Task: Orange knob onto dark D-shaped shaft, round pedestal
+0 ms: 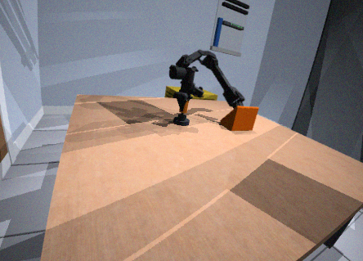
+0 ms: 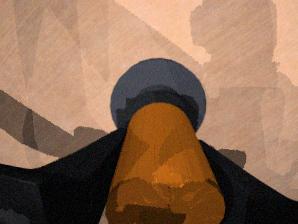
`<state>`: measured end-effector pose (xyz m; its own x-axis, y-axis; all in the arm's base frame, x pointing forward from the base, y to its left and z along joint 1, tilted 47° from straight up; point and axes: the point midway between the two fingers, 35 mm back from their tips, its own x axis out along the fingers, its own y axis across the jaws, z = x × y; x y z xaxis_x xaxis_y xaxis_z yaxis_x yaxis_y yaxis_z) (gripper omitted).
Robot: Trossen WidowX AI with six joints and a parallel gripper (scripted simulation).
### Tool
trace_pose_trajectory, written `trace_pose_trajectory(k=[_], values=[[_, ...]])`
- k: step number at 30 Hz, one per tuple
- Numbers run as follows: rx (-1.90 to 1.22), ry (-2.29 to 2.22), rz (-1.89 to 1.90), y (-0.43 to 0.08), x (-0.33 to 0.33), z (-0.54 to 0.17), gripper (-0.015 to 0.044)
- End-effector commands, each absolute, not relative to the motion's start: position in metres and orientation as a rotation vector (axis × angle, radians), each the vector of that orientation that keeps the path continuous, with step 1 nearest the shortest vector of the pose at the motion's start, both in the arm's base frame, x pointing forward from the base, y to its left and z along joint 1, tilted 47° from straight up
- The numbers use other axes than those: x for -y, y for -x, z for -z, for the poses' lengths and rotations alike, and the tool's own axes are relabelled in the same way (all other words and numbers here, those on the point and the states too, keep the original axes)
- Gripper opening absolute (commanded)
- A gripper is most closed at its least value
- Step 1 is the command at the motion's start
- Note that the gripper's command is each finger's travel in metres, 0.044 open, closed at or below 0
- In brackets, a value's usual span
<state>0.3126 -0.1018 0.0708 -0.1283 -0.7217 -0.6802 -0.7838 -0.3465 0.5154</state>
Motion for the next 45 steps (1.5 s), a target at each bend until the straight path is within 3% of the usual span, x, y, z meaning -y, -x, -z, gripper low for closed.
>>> trace_pose_trajectory(k=[1, 12, 19, 45], values=[[-1.755, 2.040, -1.504, -0.3132, 0.1019, -0.0705, 0.0000], [-1.751, 2.044, -1.515, -0.3134, 0.0975, -0.0728, 0.0000], [-1.659, 2.131, -1.756, -0.3147, 0.0968, -0.0722, 0.0000], [-1.660, 2.131, -1.756, -0.3131, 0.0979, -0.0715, 0.0000]])
